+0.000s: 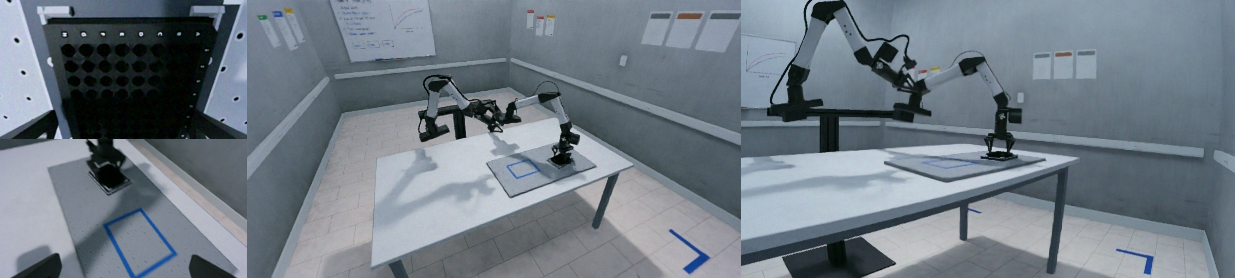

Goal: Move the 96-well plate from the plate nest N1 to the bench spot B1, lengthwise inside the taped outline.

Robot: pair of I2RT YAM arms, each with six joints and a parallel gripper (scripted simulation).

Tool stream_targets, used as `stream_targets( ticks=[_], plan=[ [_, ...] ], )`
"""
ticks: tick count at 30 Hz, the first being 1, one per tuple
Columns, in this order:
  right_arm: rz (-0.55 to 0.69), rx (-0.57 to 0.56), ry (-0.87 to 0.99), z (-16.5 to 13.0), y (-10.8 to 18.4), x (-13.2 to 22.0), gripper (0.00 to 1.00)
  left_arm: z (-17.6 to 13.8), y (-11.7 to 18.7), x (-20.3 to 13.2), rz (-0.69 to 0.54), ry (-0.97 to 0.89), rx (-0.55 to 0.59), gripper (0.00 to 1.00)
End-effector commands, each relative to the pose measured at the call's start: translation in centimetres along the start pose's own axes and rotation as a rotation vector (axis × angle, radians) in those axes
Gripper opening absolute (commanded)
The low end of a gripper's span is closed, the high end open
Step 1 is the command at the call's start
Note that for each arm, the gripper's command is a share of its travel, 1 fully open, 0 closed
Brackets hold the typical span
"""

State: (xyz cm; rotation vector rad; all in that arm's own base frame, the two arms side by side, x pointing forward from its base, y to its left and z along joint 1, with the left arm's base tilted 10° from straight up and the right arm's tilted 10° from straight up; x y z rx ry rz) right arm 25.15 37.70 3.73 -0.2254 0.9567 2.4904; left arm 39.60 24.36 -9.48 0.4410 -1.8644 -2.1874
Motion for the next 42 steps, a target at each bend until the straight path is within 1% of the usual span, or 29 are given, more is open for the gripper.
stream_targets(
  ticks=[1,4,6,7,9,11,13,14,16,18,21,22,24,26,31,33,34,39,42],
  plan=[
    [-0.071,-0.127,-0.048,3.1,-1.3,-0.1,1.0,0.1,0.6,-1.0,-0.025,-0.007,-0.014,1.0],
    [-0.032,-0.146,-0.036,3.5,-1.6,2.4,1.0,0.0,-0.5,-1.0,-0.023,-0.011,-0.012,1.0],
    [-0.019,-0.148,-0.03,3.5,-1.7,3.3,1.0,-0.1,-0.7,-0.8,-0.01,-0.012,-0.01,0.99],
    [-0.009,-0.14,-0.024,3.4,-1.8,3.7,1.0,0.2,0.4,-1.4,-0.035,-0.007,-0.013,0.96],
    [-0.006,-0.131,-0.014,3.2,-1.8,3.9,1.0,0.2,0.4,-1.1,-0.028,-0.008,-0.016,0.9],
    [-0.017,-0.151,-0.019,4.0,-1.4,3.3,1.0,0.4,1.5,-1.6,-0.053,-0.003,-0.019,0.85],
    [-0.017,-0.151,-0.019,4.0,-1.4,3.3,1.0,0.4,1.7,-1.7,-0.058,-0.002,-0.02,0.79],
    [-0.017,-0.151,-0.019,4.0,-1.4,3.3,1.0,0.3,1.4,-1.2,-0.04,-0.004,-0.018,0.68],
    [-0.017,-0.151,-0.019,4.0,-1.4,3.3,1.0,0.3,1.4,-1.2,-0.04,-0.004,-0.018,0.68],
    [-0.017,-0.15,-0.019,4.0,-1.4,3.3,1.0,0.0,2.2,-1.1,-0.035,-0.004,-0.016,0.45],
    [-0.017,-0.15,-0.019,4.0,-1.4,3.3,1.0,-0.1,4.0,-0.9,-0.034,-0.002,-0.016,0.79],
    [-0.017,-0.15,-0.019,4.0,-1.4,3.3,1.0,-0.2,4.7,-0.8,-0.034,-0.002,-0.016,0.81],
    [-0.017,-0.15,-0.019,4.0,-1.4,3.3,1.0,-0.8,5.9,-0.4,-0.035,-0.002,-0.015,0.81],
    [-0.017,-0.15,-0.019,4.0,-1.4,3.3,1.0,-1.8,6.4,-0.1,-0.047,0.003,-0.016,0.81],
    [-0.025,-0.038,-0.039,-0.5,-1.9,3.4,1.0,-4.0,7.0,0.5,-0.082,0.014,-0.017,0.81],
    [-0.025,-0.038,-0.039,-0.5,-1.9,3.4,1.0,-4.0,7.0,0.5,-0.082,0.014,-0.017,0.81],
    [-0.031,-0.025,-0.043,-1.0,-1.8,3.4,1.0,-4.4,7.0,0.7,-0.086,0.015,-0.016,0.81],
    [-0.055,0.021,-0.058,-3.3,-1.6,3.2,1.0,-7.8,6.8,2.3,-0.1,0.01,-0.011,0.81],
    [-0.071,0.052,-0.068,-4.8,-1.3,3.1,1.0,-11.0,6.6,4.1,-0.095,-0.012,-0.005,0.81]
  ],
)
Point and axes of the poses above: on each arm, the point where the finger pads meet when closed, its own y axis back along the fingers, its own x axis across the jaws, z = x × y, the point moved 5 cm from there along y, back along the fingers, and after that the axes turned 13 degrees about y, right-handed, at the moved point
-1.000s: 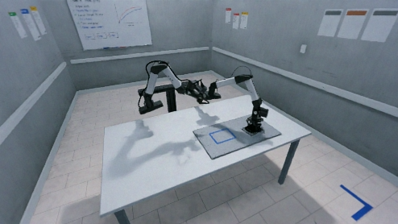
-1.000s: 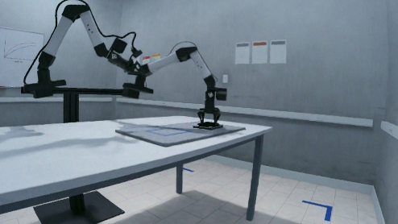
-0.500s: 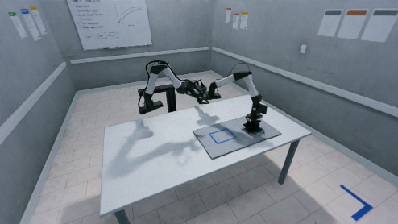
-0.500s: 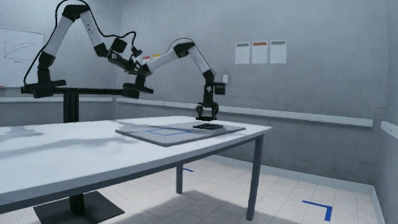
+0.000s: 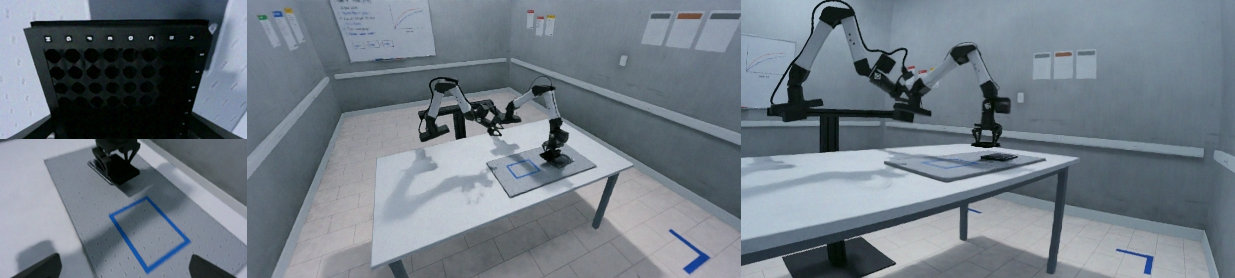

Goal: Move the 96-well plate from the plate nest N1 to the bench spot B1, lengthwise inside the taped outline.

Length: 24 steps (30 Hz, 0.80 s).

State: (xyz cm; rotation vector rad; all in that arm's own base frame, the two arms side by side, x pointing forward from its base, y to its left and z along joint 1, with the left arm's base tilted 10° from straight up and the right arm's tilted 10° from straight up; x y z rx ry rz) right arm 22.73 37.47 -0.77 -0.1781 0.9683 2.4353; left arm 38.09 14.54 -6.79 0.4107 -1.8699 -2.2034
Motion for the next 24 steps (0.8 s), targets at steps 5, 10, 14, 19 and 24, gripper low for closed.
stream_targets(
  ticks=[5,10,14,19,24],
  plan=[
    [-0.062,0.067,-0.043,-3.4,0.3,-0.7,1.0,-7.8,1.6,2.3,-0.079,-0.033,0.004,0.81],
    [-0.076,0.085,-0.049,-4.4,0.6,-0.9,1.0,-10.4,0.5,3.8,-0.072,-0.05,0.006,0.81],
    [-0.085,0.103,-0.046,-5.7,0.8,-1.0,1.0,-13.3,-1.8,6.2,-0.038,-0.088,-0.002,0.81],
    [-0.084,0.091,-0.029,-6.3,1.2,-1.1,1.0,-15.8,-2.9,7.1,-0.039,-0.126,-0.001,0.81],
    [-0.084,0.09,-0.024,-6.7,1.3,-1.1,1.0,-16.8,-3.4,7.4,-0.047,-0.126,0.003,0.81]
  ],
)
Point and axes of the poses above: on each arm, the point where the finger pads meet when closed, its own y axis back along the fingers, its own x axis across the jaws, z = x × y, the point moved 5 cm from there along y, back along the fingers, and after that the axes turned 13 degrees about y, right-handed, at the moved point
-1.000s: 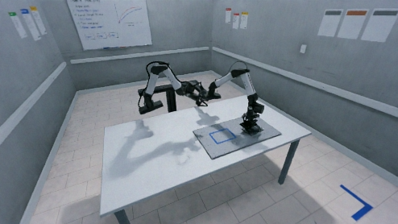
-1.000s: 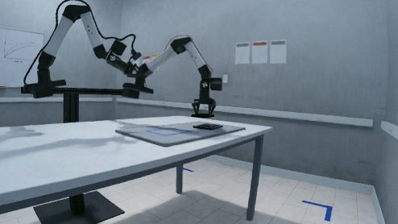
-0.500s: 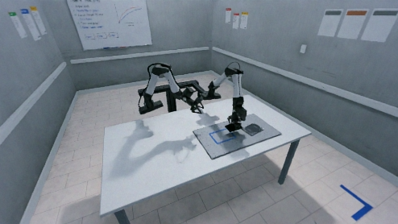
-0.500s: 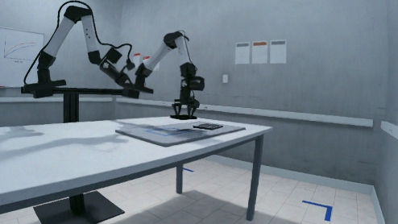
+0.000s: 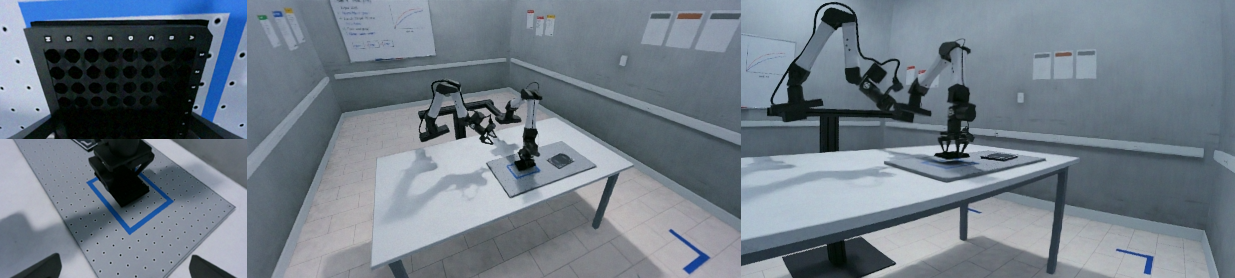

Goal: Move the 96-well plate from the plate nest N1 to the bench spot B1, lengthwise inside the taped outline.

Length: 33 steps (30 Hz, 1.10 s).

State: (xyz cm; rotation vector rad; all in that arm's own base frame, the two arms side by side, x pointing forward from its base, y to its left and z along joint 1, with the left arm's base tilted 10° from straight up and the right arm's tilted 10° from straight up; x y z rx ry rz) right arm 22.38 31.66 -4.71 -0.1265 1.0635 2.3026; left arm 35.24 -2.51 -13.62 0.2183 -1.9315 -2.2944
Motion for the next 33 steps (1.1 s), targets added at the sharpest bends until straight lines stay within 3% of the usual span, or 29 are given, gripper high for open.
stream_targets(
  ticks=[1,8,18,20,33],
  plan=[
    [-0.012,-0.025,0.01,0.1,-0.1,-0.1,1.0,-0.7,0.5,-1.7,-0.066,0.036,0.009,0.81],
    [-0.016,-0.049,0.007,1.0,0.2,-0.3,1.0,-2.7,-0.5,-1.1,-0.057,0.033,0.009,0.81],
    [-0.012,-0.043,0.003,1.0,0.1,-0.2,1.0,-2.3,-2.0,-1.2,-0.051,0.039,0.007,0.81],
    [-0.012,-0.043,0.003,1.0,0.1,-0.2,1.0,-2.3,-1.3,-1.1,-0.068,0.043,0.015,1.0],
    [-0.029,-0.09,-0.037,2.5,-0.2,-0.8,1.0,-2.7,6.8,-1.4,-0.085,0.024,0.013,1.0]
  ],
)
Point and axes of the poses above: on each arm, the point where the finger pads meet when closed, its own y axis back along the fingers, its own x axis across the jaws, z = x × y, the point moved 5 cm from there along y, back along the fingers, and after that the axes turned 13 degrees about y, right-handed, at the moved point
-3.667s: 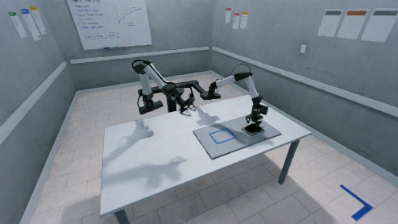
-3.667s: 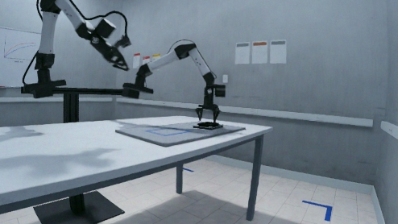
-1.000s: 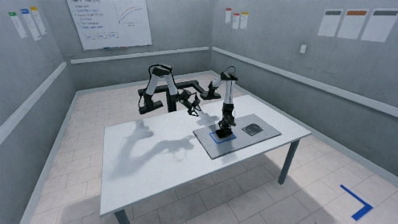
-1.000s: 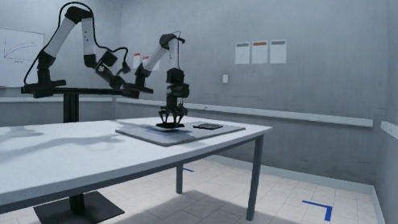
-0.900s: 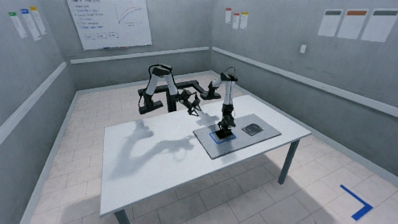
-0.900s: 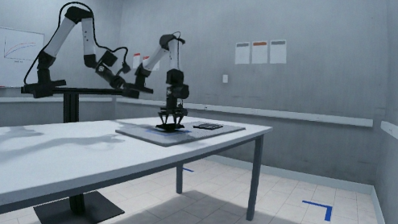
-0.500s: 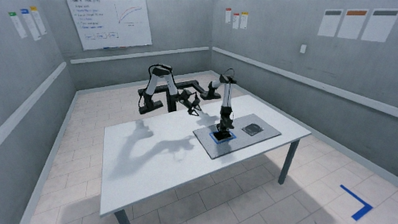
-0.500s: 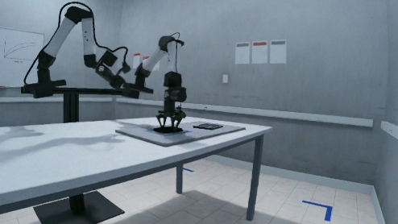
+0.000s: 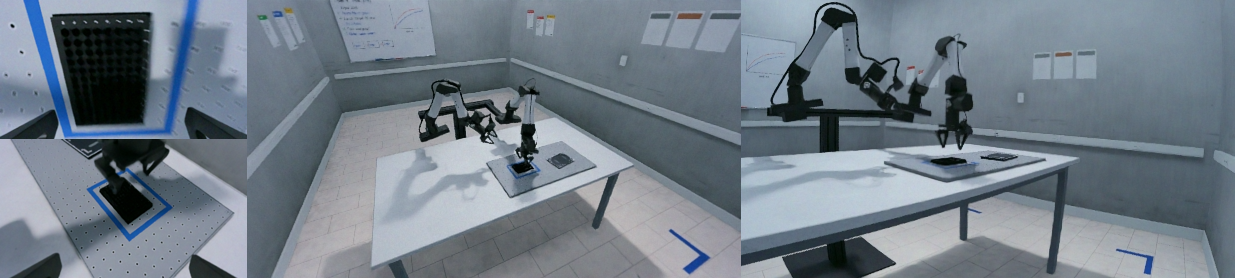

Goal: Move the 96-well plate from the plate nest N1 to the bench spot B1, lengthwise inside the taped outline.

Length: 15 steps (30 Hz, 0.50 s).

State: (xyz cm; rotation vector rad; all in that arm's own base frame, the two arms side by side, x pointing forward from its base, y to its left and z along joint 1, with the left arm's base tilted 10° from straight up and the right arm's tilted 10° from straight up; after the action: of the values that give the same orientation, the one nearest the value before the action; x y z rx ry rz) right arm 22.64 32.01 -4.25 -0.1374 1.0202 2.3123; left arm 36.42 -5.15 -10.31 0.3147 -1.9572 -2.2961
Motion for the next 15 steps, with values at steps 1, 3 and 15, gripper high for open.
stream_targets(
  ticks=[1,3,15],
  plan=[
    [-0.02,-0.056,-0.032,1.9,-0.3,-0.6,1.0,-0.5,3.1,-0.8,-0.026,-0.008,-0.005,1.0],
    [-0.017,-0.051,-0.029,1.8,-0.3,-0.5,1.0,-0.4,3.3,-0.7,-0.028,-0.029,-0.015,1.0],
    [-0.011,-0.104,-0.011,2.6,2.9,-1.0,1.0,-1.6,5.8,2.0,-0.245,-0.627,-0.249,1.0]
  ],
)
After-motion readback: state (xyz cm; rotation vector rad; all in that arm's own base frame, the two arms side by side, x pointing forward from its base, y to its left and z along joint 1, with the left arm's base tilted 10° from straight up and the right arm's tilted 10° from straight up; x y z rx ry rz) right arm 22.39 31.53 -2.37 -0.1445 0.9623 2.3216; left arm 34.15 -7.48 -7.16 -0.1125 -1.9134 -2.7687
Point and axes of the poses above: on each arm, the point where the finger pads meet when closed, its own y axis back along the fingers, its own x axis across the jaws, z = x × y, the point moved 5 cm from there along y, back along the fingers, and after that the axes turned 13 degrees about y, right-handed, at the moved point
